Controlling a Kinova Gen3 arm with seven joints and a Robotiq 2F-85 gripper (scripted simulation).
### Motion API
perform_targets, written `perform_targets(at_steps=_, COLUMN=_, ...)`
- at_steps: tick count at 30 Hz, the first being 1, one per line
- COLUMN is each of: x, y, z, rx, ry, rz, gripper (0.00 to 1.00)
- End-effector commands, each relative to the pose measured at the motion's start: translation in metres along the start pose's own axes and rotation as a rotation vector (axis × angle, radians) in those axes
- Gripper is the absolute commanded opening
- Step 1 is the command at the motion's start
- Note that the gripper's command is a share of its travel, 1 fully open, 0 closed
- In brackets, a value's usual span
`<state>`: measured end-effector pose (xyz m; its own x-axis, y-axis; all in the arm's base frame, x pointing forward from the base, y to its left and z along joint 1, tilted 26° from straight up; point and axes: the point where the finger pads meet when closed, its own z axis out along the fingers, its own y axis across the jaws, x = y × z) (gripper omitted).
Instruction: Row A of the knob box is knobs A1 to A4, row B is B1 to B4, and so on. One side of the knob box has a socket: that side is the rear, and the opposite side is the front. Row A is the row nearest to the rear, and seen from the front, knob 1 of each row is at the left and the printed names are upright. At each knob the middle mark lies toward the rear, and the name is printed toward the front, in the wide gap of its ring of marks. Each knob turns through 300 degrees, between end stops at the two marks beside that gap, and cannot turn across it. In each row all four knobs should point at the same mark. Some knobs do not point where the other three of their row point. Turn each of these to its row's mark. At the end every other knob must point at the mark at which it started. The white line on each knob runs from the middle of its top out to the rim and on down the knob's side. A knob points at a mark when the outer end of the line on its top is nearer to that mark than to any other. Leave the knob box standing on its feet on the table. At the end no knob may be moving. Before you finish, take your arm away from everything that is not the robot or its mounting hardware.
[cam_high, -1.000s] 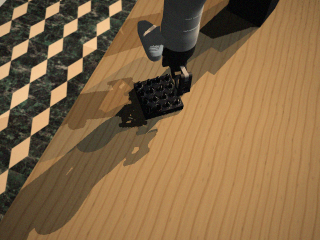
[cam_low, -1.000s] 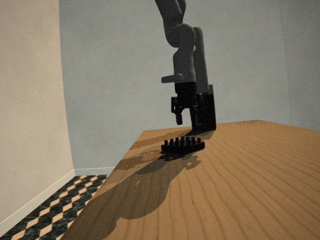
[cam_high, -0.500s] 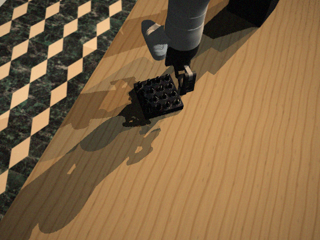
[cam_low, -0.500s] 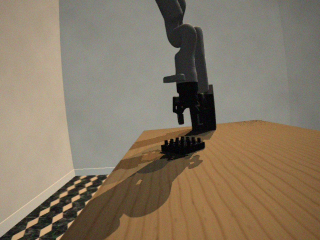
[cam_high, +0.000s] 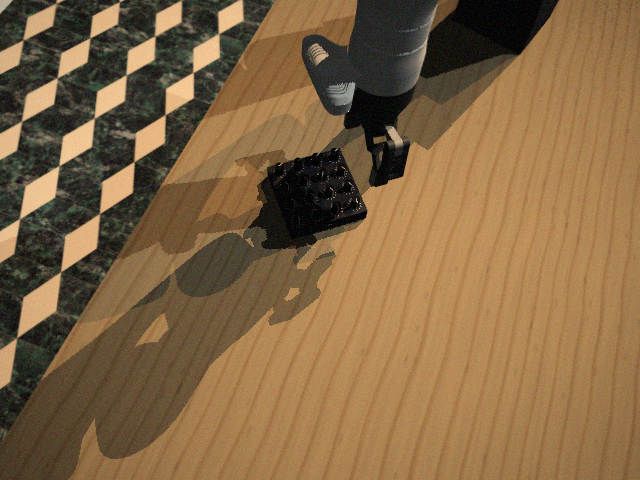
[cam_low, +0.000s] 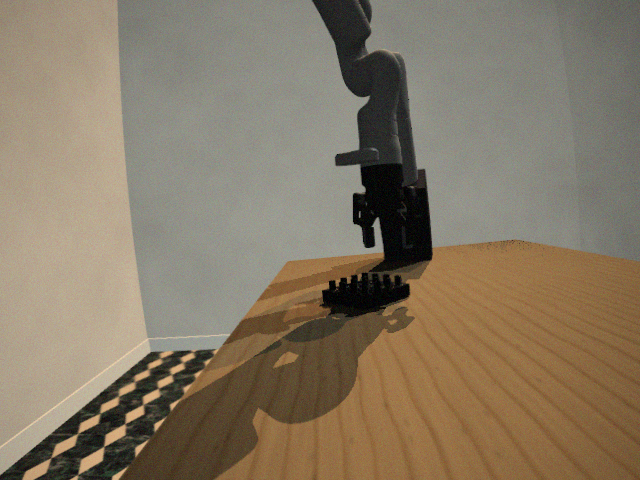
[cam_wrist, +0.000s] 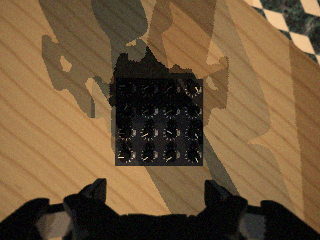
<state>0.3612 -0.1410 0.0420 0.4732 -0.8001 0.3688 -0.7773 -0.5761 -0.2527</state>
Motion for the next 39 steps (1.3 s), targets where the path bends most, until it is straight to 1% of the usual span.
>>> perform_targets(at_steps=1, x=-0.009, y=0.0, z=0.001, rx=0.0, ry=-0.005, rz=0.002, gripper=1.0)
perform_targets(at_steps=4, x=-0.012, y=0.0, z=0.001, rx=0.0, ry=-0.005, rz=0.002, gripper=1.0)
perform_targets(at_steps=6, x=-0.018, y=0.001, z=0.001, rx=-0.002, ry=-0.015, rz=-0.001, gripper=1.0)
perform_targets(at_steps=14, x=-0.027, y=0.001, z=0.001, rx=-0.006, ry=-0.031, rz=-0.003, gripper=1.0)
perform_targets(at_steps=39, x=-0.028, y=0.001, z=0.001, rx=-0.006, ry=-0.032, rz=-0.003, gripper=1.0)
